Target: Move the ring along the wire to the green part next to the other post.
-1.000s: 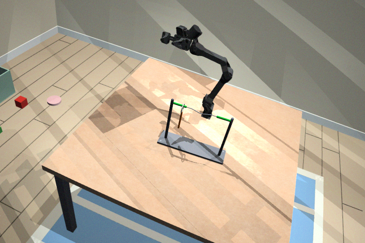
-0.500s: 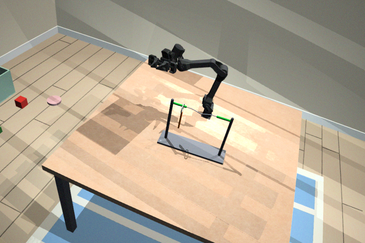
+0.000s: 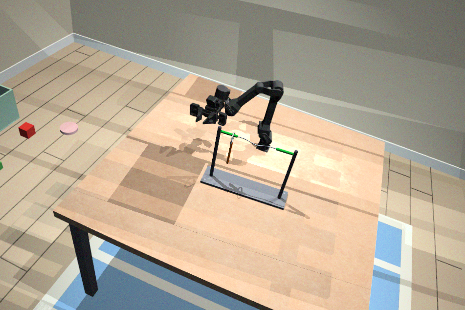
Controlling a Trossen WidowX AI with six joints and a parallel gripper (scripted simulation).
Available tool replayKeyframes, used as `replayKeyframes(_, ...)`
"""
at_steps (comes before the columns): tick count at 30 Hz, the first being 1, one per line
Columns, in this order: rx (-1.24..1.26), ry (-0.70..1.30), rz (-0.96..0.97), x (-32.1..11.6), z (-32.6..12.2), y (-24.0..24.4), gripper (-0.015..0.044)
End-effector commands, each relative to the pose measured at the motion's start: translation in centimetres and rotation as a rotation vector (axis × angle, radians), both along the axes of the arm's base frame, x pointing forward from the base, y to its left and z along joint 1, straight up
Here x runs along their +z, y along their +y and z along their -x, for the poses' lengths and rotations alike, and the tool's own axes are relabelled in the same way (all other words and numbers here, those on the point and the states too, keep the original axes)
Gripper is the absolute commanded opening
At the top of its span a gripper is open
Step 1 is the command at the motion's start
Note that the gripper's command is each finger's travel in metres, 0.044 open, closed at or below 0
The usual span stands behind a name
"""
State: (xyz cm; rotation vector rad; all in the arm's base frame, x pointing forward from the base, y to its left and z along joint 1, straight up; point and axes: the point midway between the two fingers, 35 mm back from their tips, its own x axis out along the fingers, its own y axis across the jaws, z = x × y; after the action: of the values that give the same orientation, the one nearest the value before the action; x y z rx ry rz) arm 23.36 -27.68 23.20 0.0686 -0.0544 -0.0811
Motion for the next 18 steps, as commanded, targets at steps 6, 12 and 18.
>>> replayKeyframes(6, 0.098, 0.046, 0.012, -7.3, -0.2, 5.9, 0.016)
replayKeyframes(12, 0.163, 0.072, 0.02, -11.0, 0.5, 10.8, 0.016)
replayKeyframes(18, 0.229, 0.094, 0.028, -13.3, 1.5, 16.0, 0.016)
